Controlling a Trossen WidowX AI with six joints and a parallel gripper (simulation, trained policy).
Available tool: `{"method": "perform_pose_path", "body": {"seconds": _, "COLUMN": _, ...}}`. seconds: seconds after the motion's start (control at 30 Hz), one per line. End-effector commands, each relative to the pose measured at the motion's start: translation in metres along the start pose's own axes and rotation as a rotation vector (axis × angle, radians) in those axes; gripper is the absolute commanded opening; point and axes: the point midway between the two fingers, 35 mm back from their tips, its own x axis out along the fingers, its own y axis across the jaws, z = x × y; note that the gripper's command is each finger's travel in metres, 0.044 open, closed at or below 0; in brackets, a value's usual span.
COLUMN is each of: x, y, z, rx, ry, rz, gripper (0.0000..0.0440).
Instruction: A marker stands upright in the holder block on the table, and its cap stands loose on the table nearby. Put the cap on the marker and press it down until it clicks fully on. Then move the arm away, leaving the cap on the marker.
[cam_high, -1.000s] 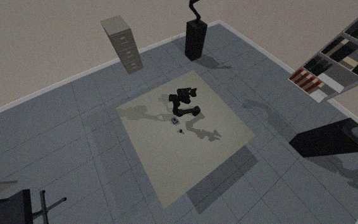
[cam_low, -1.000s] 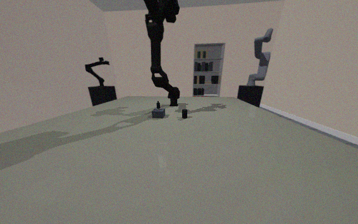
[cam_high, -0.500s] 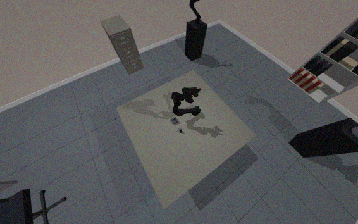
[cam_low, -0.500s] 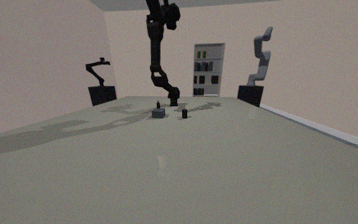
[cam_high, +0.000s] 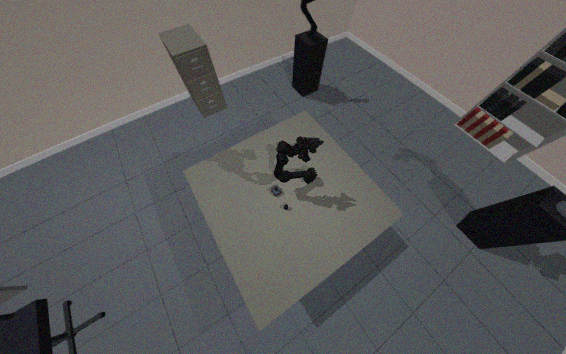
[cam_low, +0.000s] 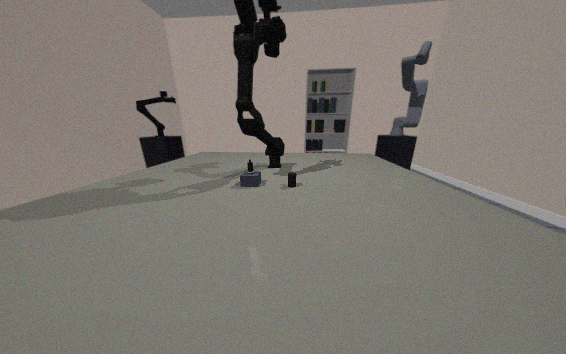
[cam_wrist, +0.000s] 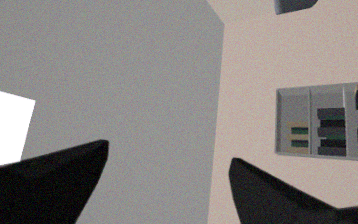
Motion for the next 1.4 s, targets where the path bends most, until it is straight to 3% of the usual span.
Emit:
{"method": "perform_pose_path", "body": {"seconds": 0.0, "x": 0.007, "y": -0.014, "z": 0.001, "rx": 0.0, "ry": -0.024, "rz": -0.054, "gripper": 0.0317}}
{"method": "perform_pose_path", "body": {"seconds": 1.37, "x": 0.046, "y": -0.126, "z": 0.017, "rx": -0.017, "ry": -0.291, "rz": -0.458, "gripper": 0.0318}}
